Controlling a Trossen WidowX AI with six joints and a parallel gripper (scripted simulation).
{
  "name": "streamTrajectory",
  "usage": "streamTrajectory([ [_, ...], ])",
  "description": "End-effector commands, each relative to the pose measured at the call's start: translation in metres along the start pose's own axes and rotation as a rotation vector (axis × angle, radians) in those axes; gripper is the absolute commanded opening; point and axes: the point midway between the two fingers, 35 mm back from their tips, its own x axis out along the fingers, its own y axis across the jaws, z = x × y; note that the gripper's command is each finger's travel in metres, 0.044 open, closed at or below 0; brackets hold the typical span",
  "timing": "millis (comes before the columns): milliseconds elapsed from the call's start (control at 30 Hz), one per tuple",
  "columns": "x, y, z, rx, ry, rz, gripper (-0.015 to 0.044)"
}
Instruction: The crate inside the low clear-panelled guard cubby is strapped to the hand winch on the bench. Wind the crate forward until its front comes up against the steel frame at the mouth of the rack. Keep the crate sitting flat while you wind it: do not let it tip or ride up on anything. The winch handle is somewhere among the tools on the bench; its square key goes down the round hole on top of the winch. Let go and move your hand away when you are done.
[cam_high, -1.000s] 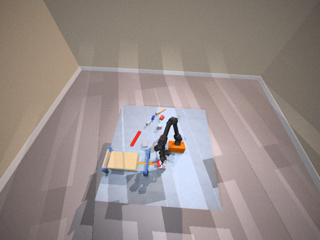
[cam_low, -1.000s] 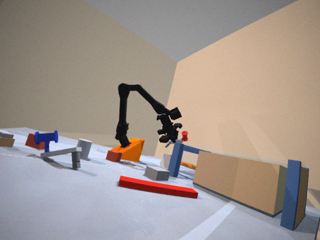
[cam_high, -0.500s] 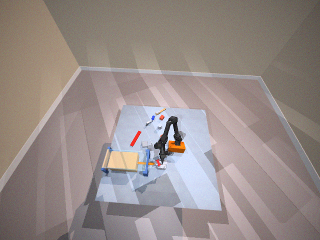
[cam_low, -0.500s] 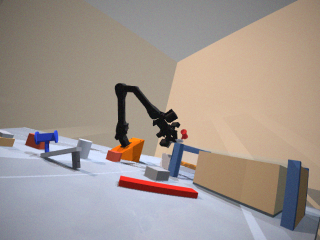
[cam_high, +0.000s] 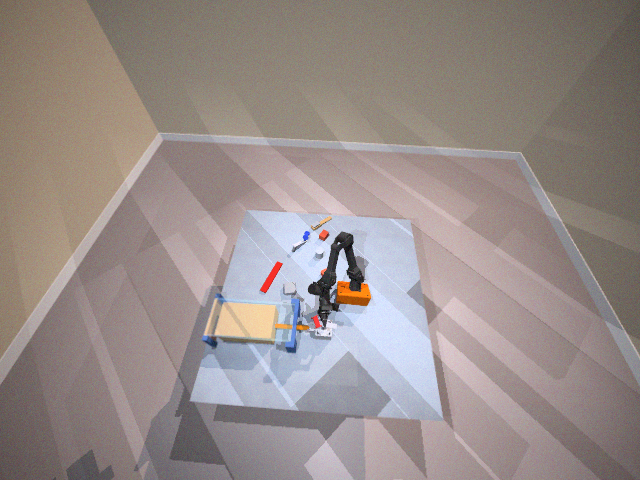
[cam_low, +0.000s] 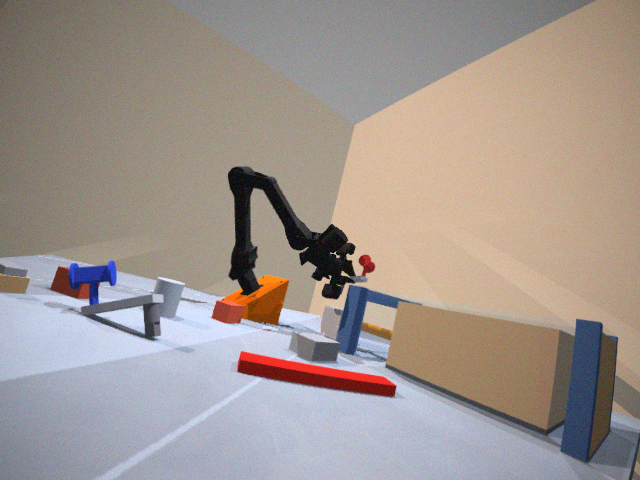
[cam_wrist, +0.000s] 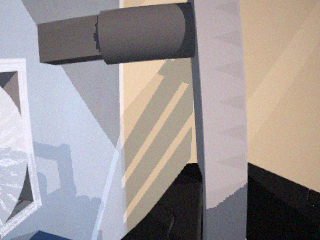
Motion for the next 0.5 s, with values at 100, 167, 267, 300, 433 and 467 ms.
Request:
streamTrajectory([
  [100, 0.0, -0.0013, 0.0009, -0.005, 0.004, -0.117, 0.0],
  [167, 0.0, -0.0011, 0.0009, -0.004, 0.007, -0.156, 0.0],
  [267, 0.0, -0.0011, 0.001, -0.004, 0.008, -0.166, 0.0],
  [300, 0.0, -0.0011, 0.001, -0.004, 0.008, -0.166, 0.0],
  [433, 0.0, -0.0011, 0.001, -0.004, 0.008, -0.166, 0.0],
  [467, 0.0, -0.0011, 0.001, -0.004, 0.008, -0.166, 0.0],
])
